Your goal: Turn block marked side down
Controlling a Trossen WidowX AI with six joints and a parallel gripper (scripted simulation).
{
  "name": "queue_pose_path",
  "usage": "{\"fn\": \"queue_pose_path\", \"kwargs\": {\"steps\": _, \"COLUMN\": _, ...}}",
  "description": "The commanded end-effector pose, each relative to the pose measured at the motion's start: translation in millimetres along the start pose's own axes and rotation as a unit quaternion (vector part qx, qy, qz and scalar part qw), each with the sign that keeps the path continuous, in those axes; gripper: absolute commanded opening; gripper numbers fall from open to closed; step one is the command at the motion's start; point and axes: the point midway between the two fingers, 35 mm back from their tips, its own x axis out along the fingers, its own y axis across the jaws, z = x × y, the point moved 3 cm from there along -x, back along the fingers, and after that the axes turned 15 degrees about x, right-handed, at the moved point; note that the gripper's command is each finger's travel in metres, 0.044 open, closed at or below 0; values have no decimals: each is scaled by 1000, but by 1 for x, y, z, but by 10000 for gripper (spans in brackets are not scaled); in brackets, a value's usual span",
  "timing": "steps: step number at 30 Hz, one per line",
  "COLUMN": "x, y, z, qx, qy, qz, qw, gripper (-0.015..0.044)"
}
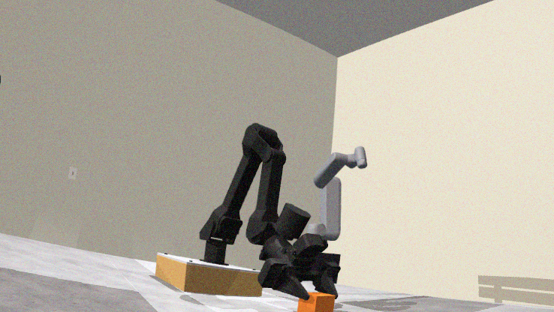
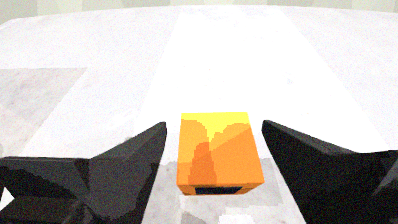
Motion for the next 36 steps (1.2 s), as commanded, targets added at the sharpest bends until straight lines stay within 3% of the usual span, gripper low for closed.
{"fn": "queue_pose_path", "kwargs": {"steps": 1, "x": 0, "y": 0, "z": 0, "qx": 0, "qy": -1, "qz": -2, "qw": 1000, "gripper": 440}}
{"fn": "queue_pose_path", "kwargs": {"steps": 33, "x": 0, "y": 0, "z": 0, "qx": 0, "qy": -1, "qz": -2, "qw": 1000, "gripper": 440}}
{"fn": "queue_pose_path", "kwargs": {"steps": 36, "x": 5, "y": 1, "z": 5, "qx": -1, "qy": 27, "qz": -9, "qw": 1000, "gripper": 440}}
